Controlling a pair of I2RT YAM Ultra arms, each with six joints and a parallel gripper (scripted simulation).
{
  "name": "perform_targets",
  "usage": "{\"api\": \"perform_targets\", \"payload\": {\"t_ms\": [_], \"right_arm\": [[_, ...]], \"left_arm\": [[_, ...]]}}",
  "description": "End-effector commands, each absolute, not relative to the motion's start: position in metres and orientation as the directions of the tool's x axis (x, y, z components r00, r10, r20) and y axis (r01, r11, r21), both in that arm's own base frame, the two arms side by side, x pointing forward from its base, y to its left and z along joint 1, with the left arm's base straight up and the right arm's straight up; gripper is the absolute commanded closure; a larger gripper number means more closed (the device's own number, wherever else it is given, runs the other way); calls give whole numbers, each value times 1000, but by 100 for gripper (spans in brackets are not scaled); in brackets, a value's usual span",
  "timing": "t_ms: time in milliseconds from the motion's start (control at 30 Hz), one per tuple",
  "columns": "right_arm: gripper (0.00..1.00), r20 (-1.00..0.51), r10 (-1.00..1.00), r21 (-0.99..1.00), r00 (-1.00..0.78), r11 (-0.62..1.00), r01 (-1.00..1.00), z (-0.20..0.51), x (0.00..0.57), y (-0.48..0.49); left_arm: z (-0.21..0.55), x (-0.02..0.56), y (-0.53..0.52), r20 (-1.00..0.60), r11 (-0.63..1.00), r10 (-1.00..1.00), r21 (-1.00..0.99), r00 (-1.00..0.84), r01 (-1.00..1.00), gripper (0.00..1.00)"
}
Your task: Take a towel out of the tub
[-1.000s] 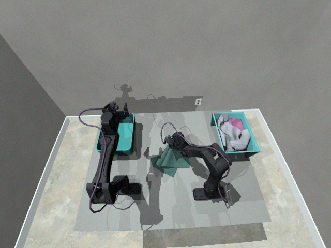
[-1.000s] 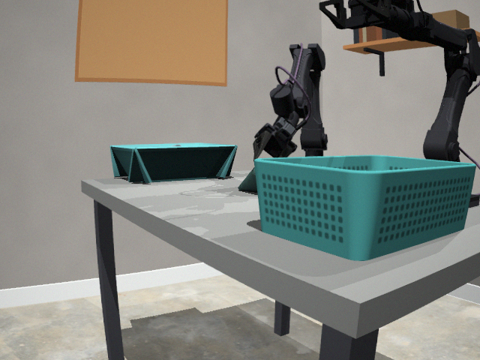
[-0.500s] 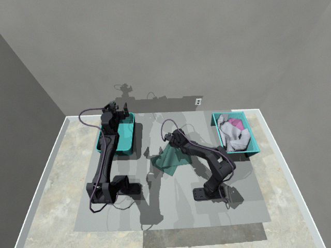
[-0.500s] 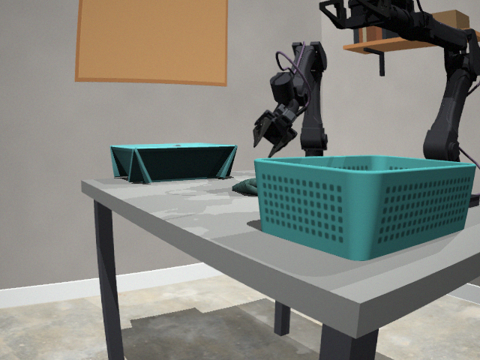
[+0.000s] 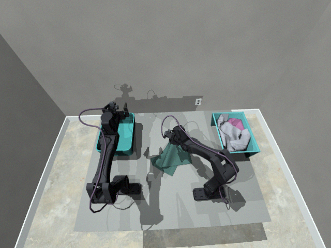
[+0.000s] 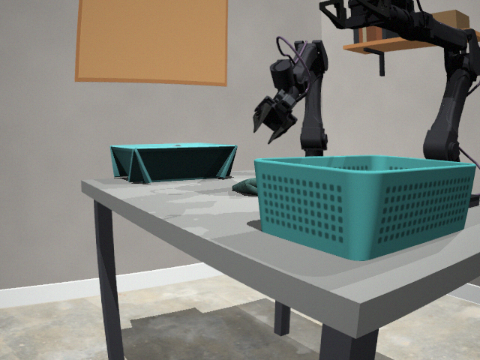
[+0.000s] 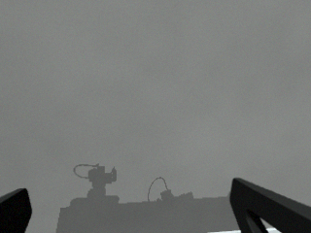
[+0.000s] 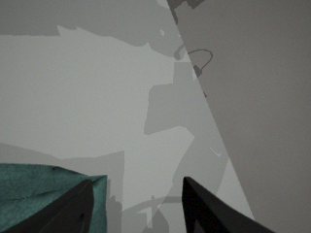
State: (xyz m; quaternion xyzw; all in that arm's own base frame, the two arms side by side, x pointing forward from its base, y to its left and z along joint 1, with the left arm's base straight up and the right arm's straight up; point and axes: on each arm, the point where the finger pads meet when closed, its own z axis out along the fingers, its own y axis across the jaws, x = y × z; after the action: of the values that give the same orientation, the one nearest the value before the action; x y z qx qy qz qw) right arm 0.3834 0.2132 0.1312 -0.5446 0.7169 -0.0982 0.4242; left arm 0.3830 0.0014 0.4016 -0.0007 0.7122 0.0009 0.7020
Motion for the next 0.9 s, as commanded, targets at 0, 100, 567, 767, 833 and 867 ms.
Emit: {"api": "perform_targets", "payload": {"t_ms": [0, 100, 567, 767, 833, 867], "right_arm": [[54, -508, -860, -606, -45, 394, -691, 155, 385, 210], [54, -508, -860, -606, -45, 394, -691, 163, 384, 210], [54, -494, -868, -594, -58, 385, -706, 166, 383, 209], [54, -560, -825, -587, -81, 464, -663, 173, 377, 194], [54, -594, -799, -580, -93, 506, -638, 178, 375, 186], [54, -611, -786, -576, -98, 526, -625, 180, 373, 181]], "left_arm": [[407, 382, 1, -1000, 1000, 0, 0, 0, 0, 0], [407, 382, 1, -1000, 1000, 0, 0, 0, 0, 0], [407, 382, 1, -1000, 1000, 0, 0, 0, 0, 0], [407, 382, 1, -1000, 1000, 0, 0, 0, 0, 0], [407, 382, 1, -1000, 1000, 0, 0, 0, 0, 0], [407, 382, 1, -1000, 1000, 0, 0, 0, 0, 0]]}}
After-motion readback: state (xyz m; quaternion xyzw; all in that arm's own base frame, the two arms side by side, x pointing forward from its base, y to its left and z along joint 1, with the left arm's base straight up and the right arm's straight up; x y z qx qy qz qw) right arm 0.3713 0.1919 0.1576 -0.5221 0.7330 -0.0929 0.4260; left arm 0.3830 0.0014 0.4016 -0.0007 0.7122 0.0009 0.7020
